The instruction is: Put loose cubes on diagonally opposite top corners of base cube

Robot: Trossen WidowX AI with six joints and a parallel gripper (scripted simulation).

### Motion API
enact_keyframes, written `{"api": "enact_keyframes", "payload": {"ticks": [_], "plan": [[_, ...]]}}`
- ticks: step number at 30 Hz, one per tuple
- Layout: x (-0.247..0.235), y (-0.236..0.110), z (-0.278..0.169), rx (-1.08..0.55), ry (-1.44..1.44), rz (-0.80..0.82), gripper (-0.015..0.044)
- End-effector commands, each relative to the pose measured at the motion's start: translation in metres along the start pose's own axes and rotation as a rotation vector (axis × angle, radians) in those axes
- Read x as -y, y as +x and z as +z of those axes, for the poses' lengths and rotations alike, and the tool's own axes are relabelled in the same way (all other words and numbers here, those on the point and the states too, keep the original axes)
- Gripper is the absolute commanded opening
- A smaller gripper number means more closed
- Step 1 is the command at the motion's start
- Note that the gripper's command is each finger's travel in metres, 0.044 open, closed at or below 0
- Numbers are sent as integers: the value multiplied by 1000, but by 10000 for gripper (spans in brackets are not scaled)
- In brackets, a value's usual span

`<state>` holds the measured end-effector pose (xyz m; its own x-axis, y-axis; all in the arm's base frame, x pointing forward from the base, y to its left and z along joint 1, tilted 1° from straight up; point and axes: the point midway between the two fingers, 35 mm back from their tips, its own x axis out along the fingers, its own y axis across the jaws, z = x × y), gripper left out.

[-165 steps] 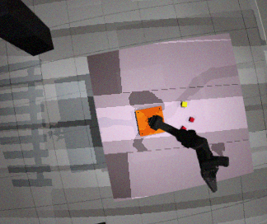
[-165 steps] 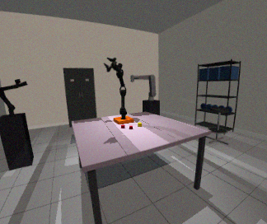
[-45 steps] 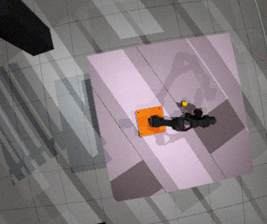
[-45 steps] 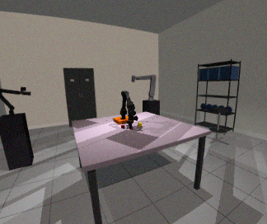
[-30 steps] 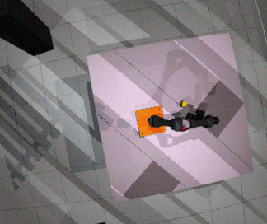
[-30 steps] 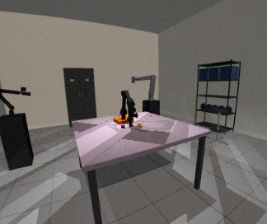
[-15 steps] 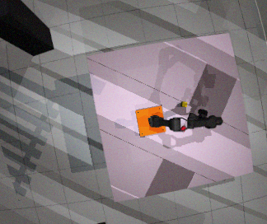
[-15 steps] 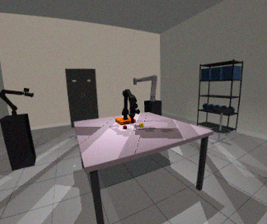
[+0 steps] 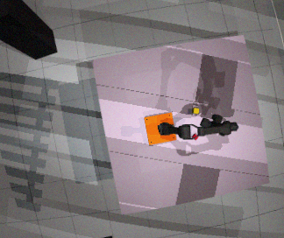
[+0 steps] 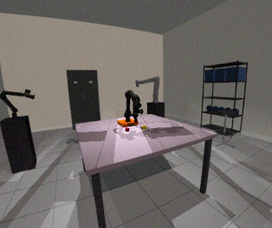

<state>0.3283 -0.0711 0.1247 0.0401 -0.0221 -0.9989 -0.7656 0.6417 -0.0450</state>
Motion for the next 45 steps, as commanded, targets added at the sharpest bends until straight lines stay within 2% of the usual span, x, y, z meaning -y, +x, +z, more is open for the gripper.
{"api": "enact_keyframes", "payload": {"ticks": [1, 24, 45], "plan": [[-11, 3, 8, 2, 41, 4, 105], [-71, 20, 46, 4, 291, 9, 105], [-120, 35, 63, 4, 480, 13, 105]]}}
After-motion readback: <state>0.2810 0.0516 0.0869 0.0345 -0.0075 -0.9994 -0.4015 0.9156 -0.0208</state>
